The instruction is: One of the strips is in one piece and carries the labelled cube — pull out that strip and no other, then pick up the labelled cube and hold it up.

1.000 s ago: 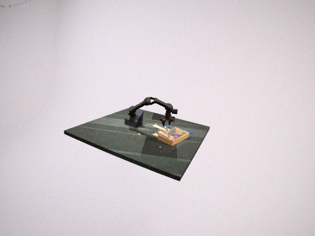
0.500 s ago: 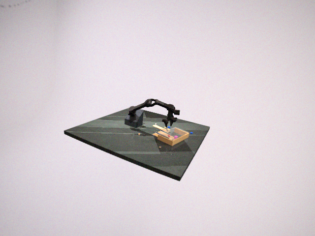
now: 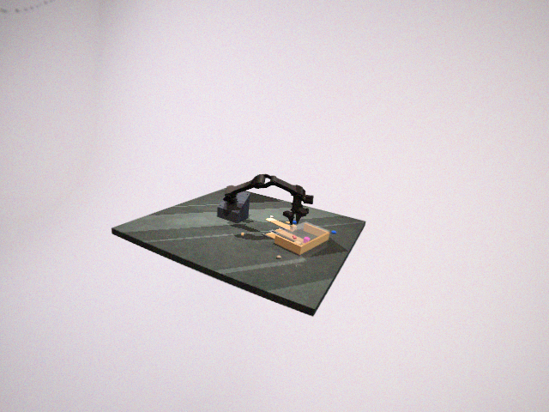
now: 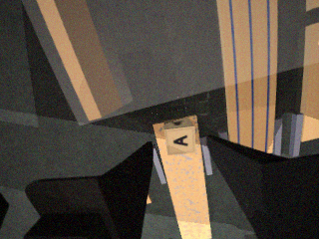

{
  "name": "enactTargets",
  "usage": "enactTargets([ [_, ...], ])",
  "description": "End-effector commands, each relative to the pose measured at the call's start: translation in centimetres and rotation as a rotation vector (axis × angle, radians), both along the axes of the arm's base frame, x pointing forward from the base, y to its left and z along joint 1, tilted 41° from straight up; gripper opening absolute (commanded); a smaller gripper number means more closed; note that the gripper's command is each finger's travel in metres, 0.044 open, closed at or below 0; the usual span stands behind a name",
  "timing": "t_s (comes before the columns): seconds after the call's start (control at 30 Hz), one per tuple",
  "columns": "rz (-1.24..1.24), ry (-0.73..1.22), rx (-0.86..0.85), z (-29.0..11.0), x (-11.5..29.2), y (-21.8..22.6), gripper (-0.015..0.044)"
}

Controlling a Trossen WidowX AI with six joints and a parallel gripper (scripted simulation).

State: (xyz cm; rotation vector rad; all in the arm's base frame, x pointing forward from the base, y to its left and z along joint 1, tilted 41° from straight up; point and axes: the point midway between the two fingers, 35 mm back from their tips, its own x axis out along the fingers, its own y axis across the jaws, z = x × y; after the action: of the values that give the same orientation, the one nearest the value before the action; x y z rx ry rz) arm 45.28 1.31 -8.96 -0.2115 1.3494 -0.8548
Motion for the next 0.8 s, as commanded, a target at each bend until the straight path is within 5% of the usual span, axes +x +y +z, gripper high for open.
enactTargets([
  [0.0, 0.002, 0.016, -0.007, -0.9, -0.4, -0.8, 0.025],
  [0.77, 0.001, 0.016, -0.008, -2.5, -0.5, -2.3, 0.025],
])
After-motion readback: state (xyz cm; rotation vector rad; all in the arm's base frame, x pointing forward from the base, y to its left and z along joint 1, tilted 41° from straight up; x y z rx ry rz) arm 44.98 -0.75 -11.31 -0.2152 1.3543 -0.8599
